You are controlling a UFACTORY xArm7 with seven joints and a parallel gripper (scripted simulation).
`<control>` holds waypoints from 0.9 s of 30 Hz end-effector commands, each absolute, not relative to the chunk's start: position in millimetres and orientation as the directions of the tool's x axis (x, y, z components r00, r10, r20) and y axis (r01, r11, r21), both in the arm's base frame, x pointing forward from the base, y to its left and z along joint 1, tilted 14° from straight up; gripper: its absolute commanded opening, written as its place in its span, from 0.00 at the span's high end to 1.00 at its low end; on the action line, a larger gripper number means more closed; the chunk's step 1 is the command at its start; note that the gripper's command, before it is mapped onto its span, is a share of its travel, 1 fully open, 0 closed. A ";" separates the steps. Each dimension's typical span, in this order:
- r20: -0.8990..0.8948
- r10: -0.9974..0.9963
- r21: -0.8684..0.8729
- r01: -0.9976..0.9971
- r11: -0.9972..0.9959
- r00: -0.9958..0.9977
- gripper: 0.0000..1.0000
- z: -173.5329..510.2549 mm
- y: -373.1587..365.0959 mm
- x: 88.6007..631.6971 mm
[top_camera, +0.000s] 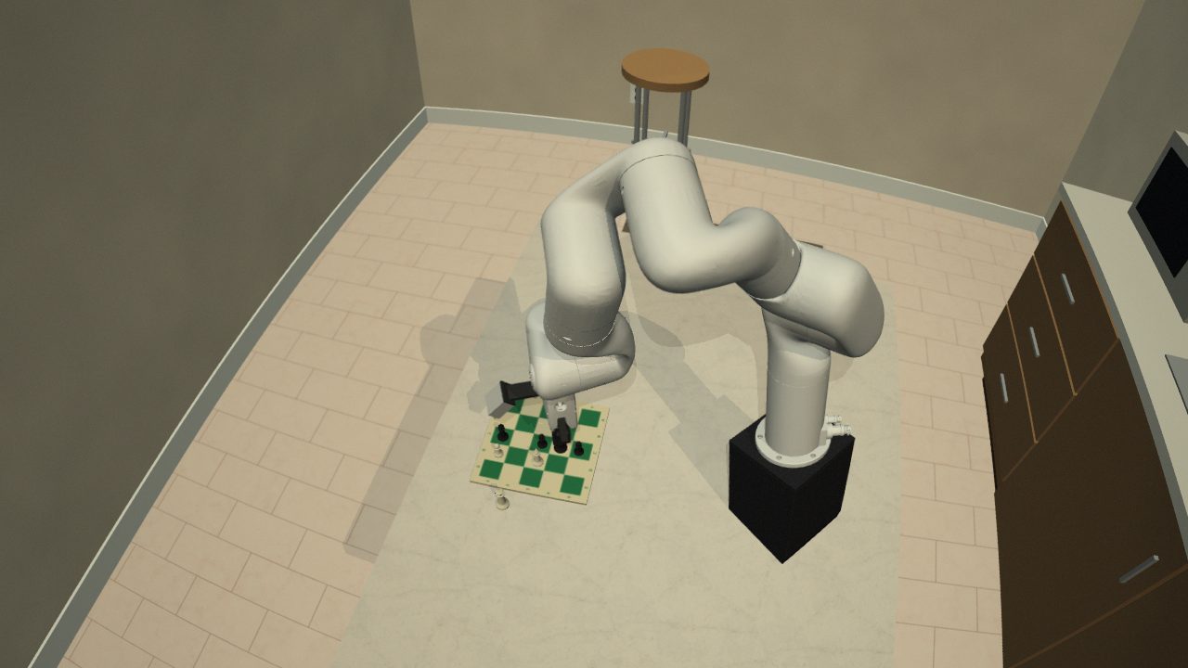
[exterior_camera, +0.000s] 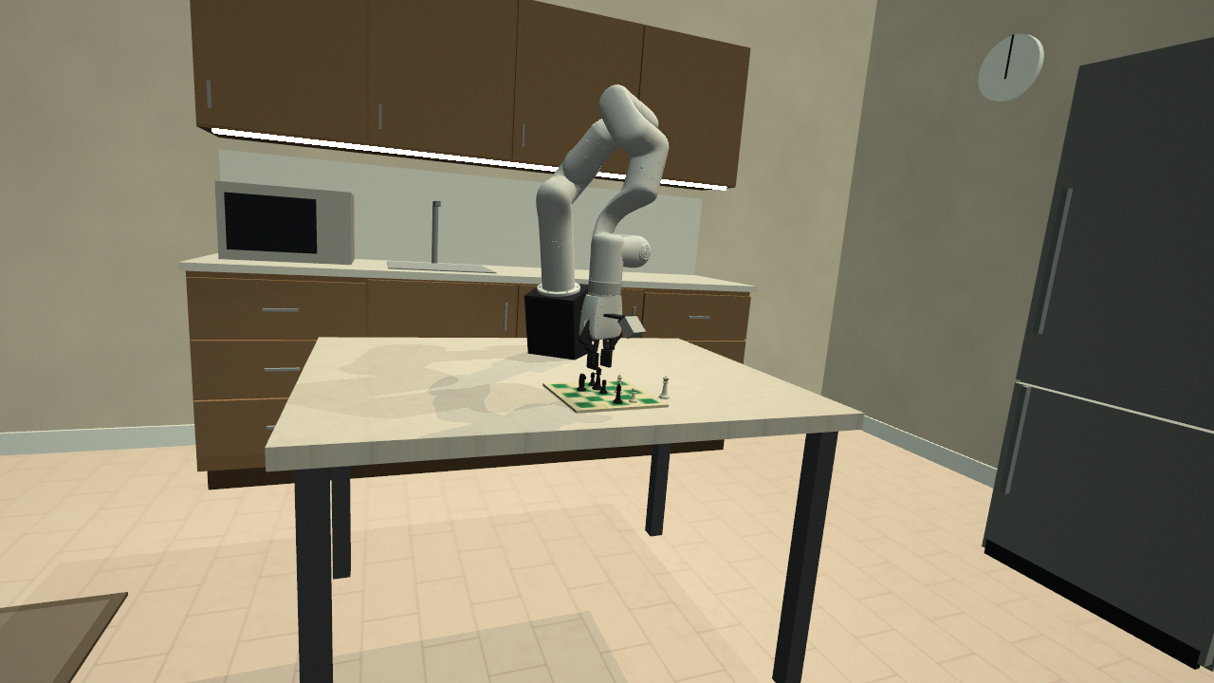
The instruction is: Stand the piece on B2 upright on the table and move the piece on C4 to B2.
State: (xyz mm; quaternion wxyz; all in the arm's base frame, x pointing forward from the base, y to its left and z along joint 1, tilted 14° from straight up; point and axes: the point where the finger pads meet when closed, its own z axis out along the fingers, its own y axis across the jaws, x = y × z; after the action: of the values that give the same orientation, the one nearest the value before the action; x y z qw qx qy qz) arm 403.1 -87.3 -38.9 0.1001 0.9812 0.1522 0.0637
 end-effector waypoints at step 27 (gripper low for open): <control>0.098 0.312 0.217 0.286 -0.934 0.945 0.58 -68.4 -92.8 409.2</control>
State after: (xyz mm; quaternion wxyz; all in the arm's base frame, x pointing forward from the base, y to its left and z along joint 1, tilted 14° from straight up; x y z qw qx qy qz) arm 408.3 -92.8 -69.1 0.1000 0.9811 0.1524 0.0644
